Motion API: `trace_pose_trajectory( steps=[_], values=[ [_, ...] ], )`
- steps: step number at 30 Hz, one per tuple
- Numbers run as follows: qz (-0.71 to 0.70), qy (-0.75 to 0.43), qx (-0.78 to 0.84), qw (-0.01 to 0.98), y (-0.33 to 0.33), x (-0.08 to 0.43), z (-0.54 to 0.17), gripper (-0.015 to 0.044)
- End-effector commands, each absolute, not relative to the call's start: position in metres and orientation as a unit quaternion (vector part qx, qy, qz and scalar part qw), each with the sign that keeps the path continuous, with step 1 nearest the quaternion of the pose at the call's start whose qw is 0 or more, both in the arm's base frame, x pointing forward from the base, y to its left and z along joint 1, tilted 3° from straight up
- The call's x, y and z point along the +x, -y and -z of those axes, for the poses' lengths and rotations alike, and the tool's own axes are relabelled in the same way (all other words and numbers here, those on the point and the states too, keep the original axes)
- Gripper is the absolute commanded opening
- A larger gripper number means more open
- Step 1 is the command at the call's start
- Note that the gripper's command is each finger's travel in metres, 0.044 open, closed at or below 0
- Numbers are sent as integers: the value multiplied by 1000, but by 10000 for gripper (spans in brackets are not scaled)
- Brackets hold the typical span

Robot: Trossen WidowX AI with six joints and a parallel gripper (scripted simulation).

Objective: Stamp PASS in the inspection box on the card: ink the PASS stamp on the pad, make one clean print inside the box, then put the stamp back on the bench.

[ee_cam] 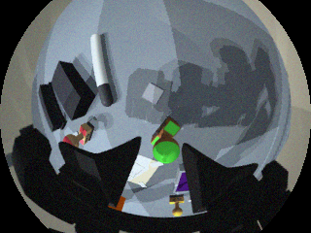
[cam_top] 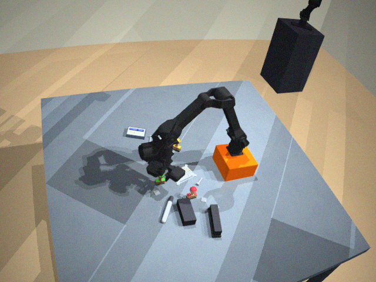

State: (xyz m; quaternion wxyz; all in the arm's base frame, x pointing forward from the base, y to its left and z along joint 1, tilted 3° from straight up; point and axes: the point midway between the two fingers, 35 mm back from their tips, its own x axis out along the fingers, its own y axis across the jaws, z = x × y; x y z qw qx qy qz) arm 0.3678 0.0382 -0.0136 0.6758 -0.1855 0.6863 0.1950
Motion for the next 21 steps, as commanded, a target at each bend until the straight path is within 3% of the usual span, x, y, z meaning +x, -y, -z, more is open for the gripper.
trace_pose_trajectory(
  steps=[1, 5, 21],
  values=[
    [-193, -677, -187, 685, -39, 376, -34, 252],
    [-192, -679, -187, 684, -39, 371, -91, 252],
    [-192, -679, -187, 684, -39, 371, -94, 252]
  ],
)
